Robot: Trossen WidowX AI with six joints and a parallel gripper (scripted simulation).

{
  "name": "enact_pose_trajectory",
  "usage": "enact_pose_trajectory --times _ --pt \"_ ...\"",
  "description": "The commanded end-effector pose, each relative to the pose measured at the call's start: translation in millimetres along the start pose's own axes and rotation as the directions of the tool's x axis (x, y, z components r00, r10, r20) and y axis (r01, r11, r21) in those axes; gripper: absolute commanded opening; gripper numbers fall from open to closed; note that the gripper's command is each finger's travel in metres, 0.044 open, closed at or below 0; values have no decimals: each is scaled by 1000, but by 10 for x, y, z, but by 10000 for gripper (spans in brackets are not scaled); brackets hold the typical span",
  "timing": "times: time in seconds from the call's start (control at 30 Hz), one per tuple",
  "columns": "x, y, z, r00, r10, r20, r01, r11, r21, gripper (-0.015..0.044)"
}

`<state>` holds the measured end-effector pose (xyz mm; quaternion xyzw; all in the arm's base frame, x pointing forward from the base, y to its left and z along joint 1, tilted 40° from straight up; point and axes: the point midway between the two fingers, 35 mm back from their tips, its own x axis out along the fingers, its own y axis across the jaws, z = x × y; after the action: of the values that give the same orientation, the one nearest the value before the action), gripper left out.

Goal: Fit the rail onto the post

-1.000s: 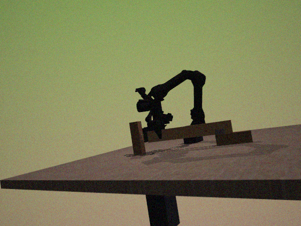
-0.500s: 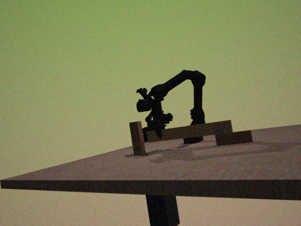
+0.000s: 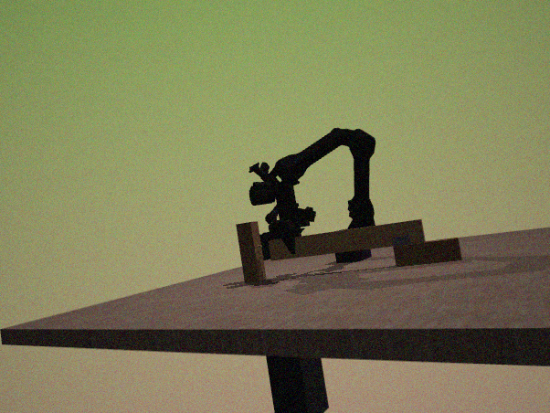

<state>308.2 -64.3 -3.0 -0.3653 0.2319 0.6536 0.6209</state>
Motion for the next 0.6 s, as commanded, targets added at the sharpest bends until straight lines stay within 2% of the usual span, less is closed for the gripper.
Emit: enact_pose_trajectory --times 0.0,0.57 --pt "-15 -1 -27 1000 -3 -5 3 1000 -2 0" --pt "-36 -4 -75 1000 -3 -5 3 1000 -2 0"
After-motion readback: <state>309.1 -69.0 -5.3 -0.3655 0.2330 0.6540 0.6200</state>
